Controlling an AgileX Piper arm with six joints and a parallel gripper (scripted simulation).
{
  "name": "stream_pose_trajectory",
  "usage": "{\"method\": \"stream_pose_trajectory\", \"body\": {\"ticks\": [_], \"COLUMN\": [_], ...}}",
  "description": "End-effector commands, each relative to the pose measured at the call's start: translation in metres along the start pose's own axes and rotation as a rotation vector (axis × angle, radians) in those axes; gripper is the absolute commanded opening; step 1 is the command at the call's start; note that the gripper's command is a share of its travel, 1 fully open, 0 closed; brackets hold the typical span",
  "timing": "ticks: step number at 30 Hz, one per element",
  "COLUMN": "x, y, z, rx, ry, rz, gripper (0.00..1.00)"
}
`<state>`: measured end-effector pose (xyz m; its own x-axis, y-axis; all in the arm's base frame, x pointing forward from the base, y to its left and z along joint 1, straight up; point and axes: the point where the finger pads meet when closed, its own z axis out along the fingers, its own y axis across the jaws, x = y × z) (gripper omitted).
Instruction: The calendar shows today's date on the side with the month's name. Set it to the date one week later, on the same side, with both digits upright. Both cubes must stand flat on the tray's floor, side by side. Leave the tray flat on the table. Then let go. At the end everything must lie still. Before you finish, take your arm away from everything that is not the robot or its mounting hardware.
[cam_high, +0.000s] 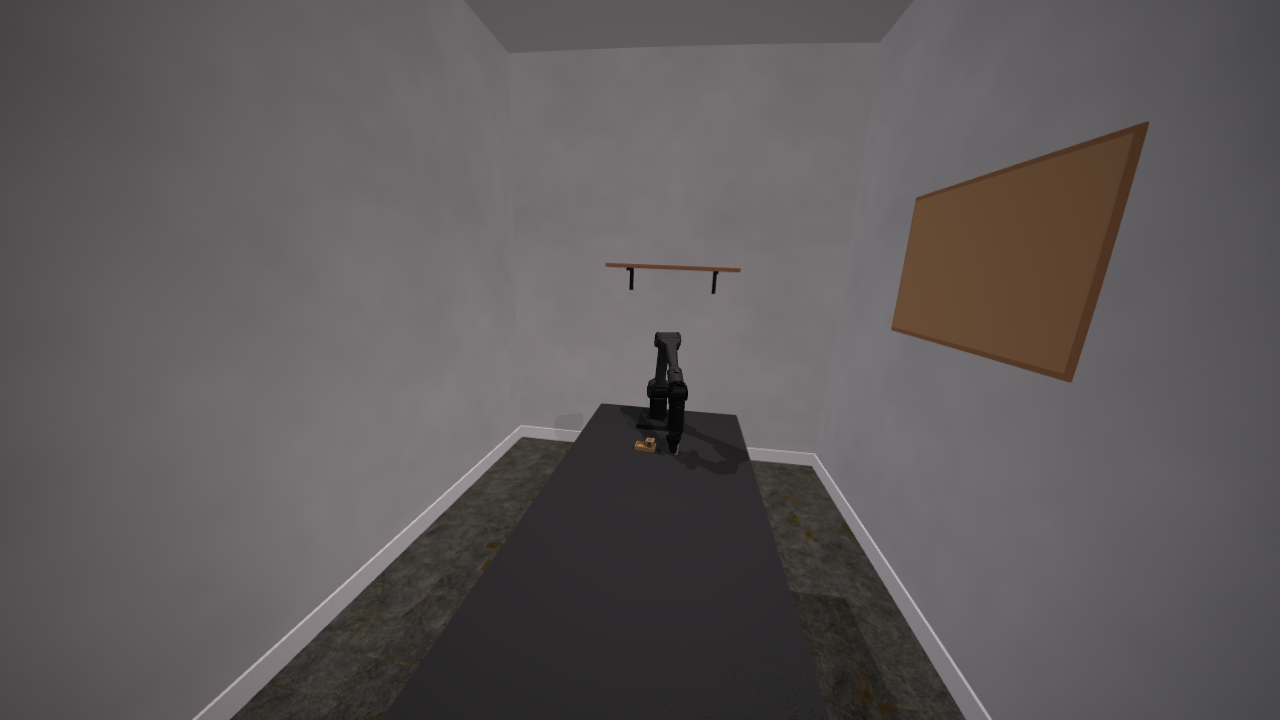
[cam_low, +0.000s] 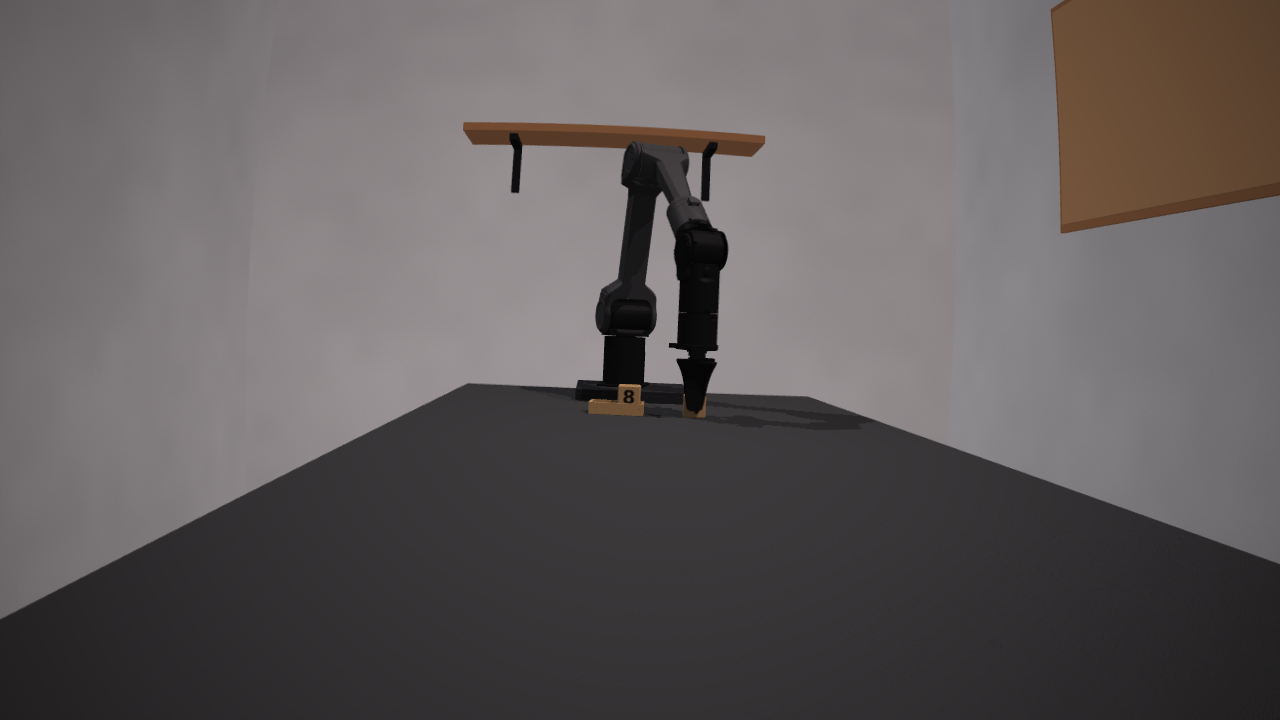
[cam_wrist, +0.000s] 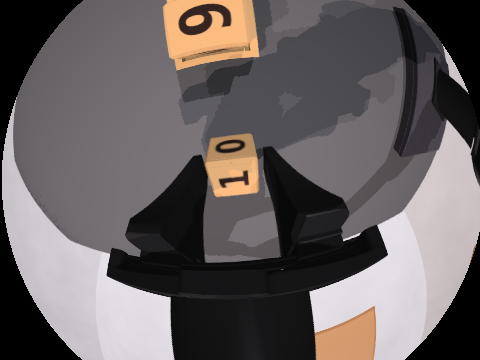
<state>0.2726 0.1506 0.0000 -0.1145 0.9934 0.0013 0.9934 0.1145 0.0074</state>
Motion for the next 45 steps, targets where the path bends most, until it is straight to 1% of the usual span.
{"method": "stream_pose_trajectory", "body": {"ticks": [1,7,16,18,21,24,29,30,45], "x": [0.001,0.001,0.001,0.001,0.001,0.001,0.0,0.001,0.001], "y": [0.001,0.001,0.001,0.001,0.001,0.001,0.0,0.0,0.0], "z": [-0.001,-0.019,-0.067,-0.067,-0.079,-0.087,-0.089,-0.089,-0.089], "rx": [-0.003,-0.005,-0.005,-0.005,-0.005,-0.005,-0.001,-0.001,-0.001], "ry": [0.002,0.003,0.003,0.003,0.003,0.003,0.001,0.001,0.001], "rz": [0.001,0.001,0.001,0.001,0.001,0.001,0.001,0.001,0.001], "gripper": [0.62,0.62,0.62,0.62,0.62,0.62,0.62,1.0,1.0]}}
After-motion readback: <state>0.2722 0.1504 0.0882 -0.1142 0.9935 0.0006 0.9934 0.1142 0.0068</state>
